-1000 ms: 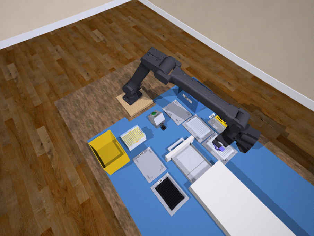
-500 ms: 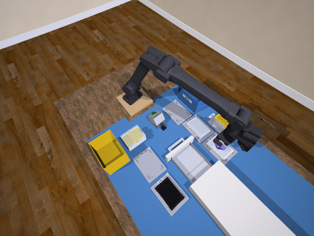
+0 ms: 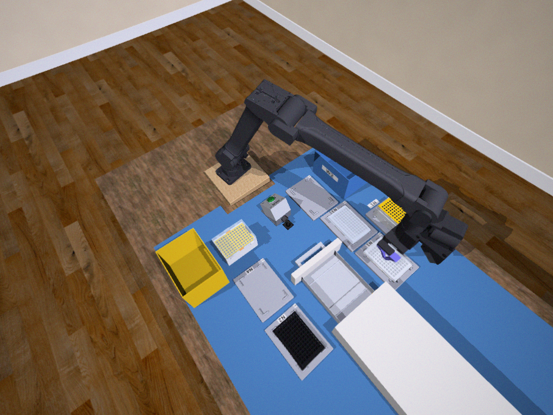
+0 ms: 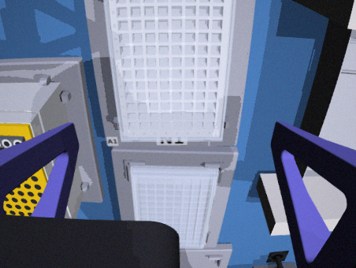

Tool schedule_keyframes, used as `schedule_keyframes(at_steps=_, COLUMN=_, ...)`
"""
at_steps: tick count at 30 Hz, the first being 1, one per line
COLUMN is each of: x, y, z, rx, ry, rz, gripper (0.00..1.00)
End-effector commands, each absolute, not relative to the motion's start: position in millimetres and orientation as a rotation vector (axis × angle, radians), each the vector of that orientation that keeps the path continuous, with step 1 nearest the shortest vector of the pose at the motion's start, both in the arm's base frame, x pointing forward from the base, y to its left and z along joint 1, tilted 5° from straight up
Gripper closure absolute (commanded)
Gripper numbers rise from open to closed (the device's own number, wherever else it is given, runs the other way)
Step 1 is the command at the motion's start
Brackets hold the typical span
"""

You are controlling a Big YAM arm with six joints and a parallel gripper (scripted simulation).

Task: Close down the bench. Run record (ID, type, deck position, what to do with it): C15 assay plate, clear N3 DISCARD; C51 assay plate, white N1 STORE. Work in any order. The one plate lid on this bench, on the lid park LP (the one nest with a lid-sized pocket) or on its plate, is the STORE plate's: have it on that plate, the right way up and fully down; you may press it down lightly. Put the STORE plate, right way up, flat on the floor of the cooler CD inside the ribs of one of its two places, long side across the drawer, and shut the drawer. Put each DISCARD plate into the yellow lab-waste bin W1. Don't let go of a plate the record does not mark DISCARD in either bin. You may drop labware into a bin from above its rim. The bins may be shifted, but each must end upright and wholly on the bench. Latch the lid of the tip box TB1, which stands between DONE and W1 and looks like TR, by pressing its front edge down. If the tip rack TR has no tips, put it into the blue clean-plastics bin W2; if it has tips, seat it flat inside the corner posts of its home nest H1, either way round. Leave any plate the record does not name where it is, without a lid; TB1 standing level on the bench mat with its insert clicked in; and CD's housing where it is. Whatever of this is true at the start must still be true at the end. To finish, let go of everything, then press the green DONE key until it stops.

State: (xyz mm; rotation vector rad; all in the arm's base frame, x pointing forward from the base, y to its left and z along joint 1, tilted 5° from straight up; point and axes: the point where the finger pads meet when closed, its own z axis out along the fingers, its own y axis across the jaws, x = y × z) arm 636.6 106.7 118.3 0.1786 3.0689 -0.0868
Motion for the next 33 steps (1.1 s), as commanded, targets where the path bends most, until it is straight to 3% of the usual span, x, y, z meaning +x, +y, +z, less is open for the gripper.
schedule_keyframes(at_steps=1, x=649.7, y=120.2, z=159.3, rx=0.167, ry=2.999, rz=-0.054, gripper=0.0)
schedule_keyframes(at_steps=24, x=645.3, y=121.6, z=194.7, rx=0.166, ry=2.987, rz=-0.049, gripper=0.0)
schedule_keyframes(at_steps=33, x=636.6, y=118.5, z=163.5, rx=0.169, ry=3.051, rz=-0.076, gripper=0.0)
